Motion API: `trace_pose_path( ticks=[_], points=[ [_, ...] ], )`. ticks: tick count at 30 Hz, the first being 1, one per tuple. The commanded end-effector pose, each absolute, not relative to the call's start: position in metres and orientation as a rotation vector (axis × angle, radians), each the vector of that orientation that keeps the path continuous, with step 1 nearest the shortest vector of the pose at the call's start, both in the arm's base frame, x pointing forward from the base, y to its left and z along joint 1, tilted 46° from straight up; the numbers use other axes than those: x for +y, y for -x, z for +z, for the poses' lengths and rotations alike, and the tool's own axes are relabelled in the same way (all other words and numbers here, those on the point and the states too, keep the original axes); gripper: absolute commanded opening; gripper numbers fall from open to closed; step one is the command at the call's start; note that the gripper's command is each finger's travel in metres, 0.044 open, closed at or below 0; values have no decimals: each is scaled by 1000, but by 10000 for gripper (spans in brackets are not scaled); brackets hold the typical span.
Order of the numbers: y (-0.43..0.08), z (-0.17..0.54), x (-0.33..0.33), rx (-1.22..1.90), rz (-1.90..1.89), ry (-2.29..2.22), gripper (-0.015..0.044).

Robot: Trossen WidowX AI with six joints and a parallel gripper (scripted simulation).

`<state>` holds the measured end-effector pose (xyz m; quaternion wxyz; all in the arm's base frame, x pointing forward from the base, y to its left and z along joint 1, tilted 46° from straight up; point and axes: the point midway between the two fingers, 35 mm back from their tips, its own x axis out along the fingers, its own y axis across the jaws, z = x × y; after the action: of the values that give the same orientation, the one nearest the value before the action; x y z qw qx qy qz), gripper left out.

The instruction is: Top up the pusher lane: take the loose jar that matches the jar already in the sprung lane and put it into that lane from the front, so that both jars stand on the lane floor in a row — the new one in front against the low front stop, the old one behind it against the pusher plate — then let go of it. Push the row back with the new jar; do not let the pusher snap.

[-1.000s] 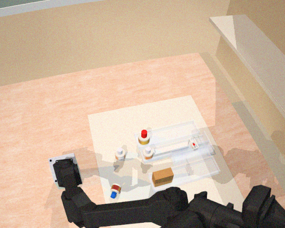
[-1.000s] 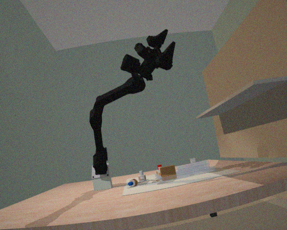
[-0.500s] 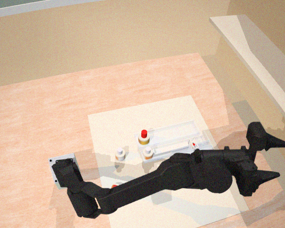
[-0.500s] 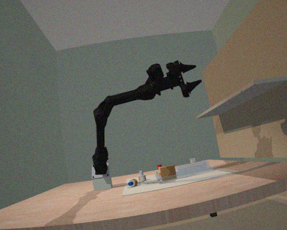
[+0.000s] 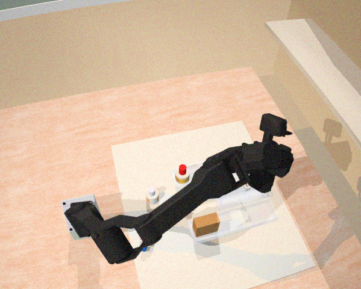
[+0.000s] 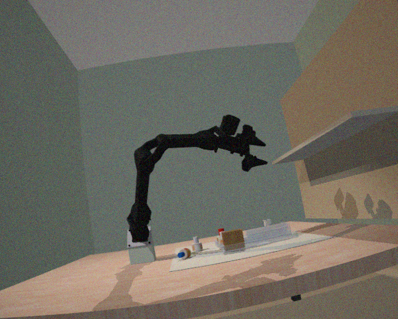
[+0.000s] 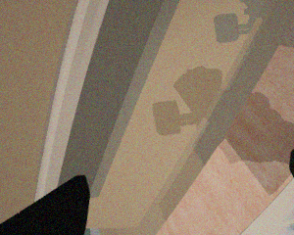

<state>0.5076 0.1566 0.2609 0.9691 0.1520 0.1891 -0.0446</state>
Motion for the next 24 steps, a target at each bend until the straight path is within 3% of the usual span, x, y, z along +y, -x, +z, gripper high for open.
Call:
trace_pose_path(
  ticks=[1, 13, 24],
  points=[
    [-482, 189, 167, 581, -140, -231, 440],
    [-355, 36, 152, 1092, -322, 130, 440],
    [-219, -10, 83, 1420, -545, 657, 440]
  ],
)
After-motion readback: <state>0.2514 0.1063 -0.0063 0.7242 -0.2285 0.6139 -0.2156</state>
